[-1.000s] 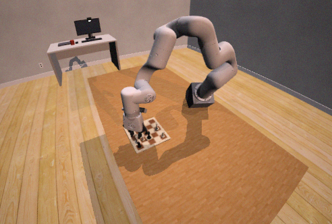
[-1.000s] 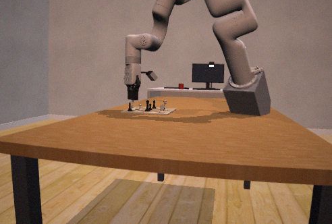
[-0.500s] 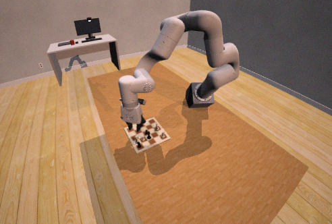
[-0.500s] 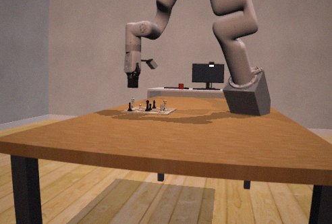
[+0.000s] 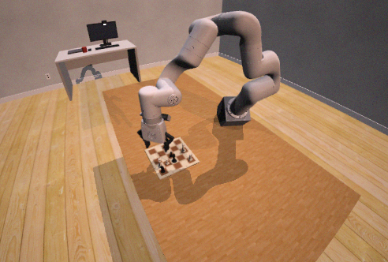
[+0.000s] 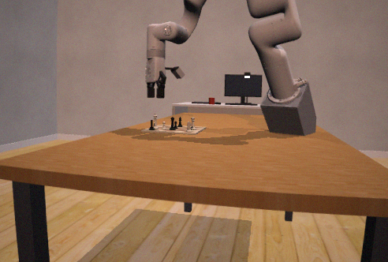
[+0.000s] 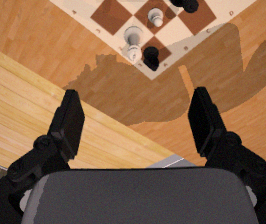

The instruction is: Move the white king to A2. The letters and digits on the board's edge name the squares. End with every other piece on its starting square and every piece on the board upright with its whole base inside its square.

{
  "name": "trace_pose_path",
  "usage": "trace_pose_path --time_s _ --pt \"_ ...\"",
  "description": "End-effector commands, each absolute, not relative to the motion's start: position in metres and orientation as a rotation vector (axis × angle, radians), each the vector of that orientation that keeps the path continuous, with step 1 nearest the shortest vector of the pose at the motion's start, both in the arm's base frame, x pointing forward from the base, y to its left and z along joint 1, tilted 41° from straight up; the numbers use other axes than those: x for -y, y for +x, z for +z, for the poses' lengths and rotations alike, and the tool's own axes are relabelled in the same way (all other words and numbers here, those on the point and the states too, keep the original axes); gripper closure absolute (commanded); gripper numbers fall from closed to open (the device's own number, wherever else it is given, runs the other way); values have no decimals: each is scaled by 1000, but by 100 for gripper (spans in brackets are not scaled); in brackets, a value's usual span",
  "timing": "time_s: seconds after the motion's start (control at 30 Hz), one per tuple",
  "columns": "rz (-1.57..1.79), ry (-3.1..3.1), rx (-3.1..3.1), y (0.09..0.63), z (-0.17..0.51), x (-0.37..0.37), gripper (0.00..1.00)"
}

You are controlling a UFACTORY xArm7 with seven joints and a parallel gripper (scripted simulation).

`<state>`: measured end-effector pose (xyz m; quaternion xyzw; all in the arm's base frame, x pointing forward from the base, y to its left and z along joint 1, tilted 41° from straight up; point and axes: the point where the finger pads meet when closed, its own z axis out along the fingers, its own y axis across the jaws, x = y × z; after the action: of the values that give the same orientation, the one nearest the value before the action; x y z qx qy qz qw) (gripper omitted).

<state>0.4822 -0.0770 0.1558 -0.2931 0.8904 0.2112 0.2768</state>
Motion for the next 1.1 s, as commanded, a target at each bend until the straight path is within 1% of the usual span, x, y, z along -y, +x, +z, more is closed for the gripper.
trace_pose_path --time_s 0.0,0.47,1.07 --pt "564 -784 -2390 483 157 79 0" --pt "564 -784 -2390 481 161 81 0" --pt "564 -784 -2390 464 196 106 0"
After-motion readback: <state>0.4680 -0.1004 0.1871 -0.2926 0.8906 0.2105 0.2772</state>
